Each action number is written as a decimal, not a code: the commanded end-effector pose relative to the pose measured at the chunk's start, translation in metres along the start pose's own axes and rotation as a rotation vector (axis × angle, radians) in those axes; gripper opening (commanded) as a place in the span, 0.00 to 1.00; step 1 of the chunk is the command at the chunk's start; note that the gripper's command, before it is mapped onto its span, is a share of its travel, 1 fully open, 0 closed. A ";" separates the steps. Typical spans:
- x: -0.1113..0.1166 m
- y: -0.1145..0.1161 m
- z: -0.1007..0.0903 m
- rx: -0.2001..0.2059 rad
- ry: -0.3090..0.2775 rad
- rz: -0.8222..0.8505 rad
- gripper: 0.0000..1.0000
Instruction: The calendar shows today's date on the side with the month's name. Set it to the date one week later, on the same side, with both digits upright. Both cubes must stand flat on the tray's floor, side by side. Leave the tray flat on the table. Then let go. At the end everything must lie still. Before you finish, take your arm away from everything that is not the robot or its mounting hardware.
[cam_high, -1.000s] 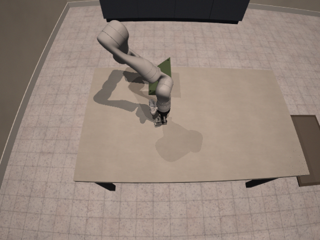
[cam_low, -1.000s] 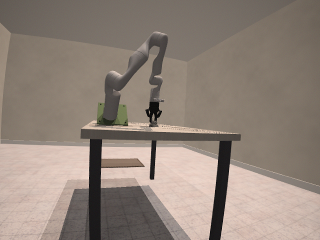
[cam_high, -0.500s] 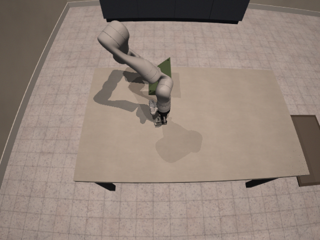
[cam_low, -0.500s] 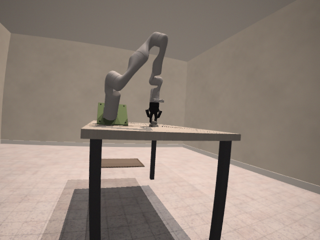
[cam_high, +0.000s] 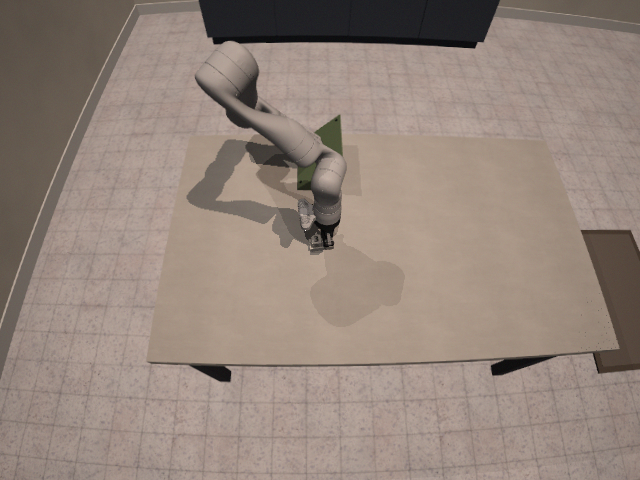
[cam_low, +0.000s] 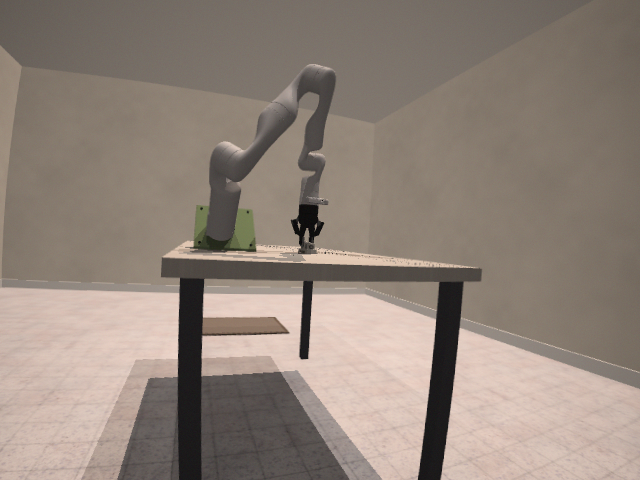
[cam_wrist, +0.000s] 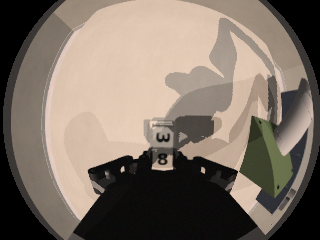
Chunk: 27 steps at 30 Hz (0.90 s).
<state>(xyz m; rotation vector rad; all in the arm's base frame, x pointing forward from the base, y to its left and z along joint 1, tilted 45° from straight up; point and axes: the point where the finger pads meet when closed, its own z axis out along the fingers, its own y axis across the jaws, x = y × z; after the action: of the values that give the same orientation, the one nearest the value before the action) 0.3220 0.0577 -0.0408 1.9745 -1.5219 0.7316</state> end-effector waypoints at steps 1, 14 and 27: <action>0.001 -0.001 0.002 0.003 0.001 -0.001 0.26; 0.001 -0.001 0.004 0.003 0.001 -0.001 0.26; 0.001 -0.001 0.004 0.003 0.001 -0.001 0.26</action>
<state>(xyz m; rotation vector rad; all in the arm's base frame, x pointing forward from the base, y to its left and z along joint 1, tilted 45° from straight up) 0.3222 0.0561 -0.0423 1.9740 -1.5227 0.7313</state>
